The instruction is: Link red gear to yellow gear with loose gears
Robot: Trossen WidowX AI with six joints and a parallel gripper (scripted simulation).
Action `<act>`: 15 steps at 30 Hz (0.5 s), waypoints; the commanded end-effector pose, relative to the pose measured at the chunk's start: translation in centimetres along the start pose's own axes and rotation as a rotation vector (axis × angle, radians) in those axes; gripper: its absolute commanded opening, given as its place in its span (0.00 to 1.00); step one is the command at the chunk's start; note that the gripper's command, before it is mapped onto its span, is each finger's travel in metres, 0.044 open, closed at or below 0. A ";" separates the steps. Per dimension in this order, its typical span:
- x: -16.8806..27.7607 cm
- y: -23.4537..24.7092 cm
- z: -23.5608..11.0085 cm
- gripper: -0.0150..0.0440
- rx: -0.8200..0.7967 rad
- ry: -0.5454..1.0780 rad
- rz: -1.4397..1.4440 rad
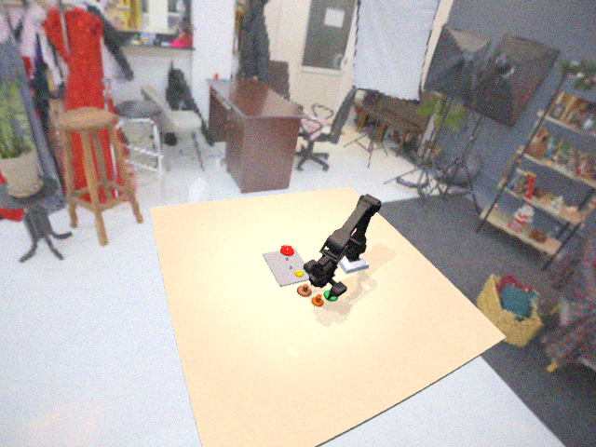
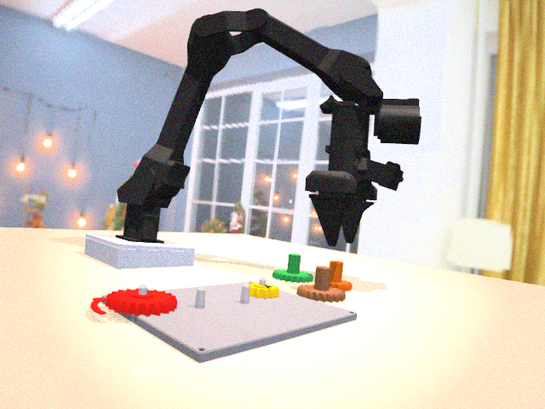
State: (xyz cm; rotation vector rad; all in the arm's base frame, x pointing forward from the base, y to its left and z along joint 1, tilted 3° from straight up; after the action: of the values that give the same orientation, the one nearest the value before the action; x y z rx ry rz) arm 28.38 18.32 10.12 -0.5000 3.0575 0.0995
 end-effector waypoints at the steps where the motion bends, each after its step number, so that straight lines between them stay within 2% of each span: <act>1: 0.3 0.1 1.2 1.00 0.000 0.019 0.003; 15: 0.4 0.1 3.0 1.00 0.000 0.019 0.003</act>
State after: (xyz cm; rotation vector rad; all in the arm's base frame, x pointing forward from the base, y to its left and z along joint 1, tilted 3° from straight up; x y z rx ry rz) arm 28.22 18.45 7.86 -0.5043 3.0695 0.0926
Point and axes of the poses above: the point midway between the two fingers, 35 mm back from their tips, its own z axis out along the fingers, its own y axis across the jaws, x = y × z, the point moved 2 cm from there along -z, back along the fingers, and after that the axes turned 1 degree about z, right-handed, at the moved point
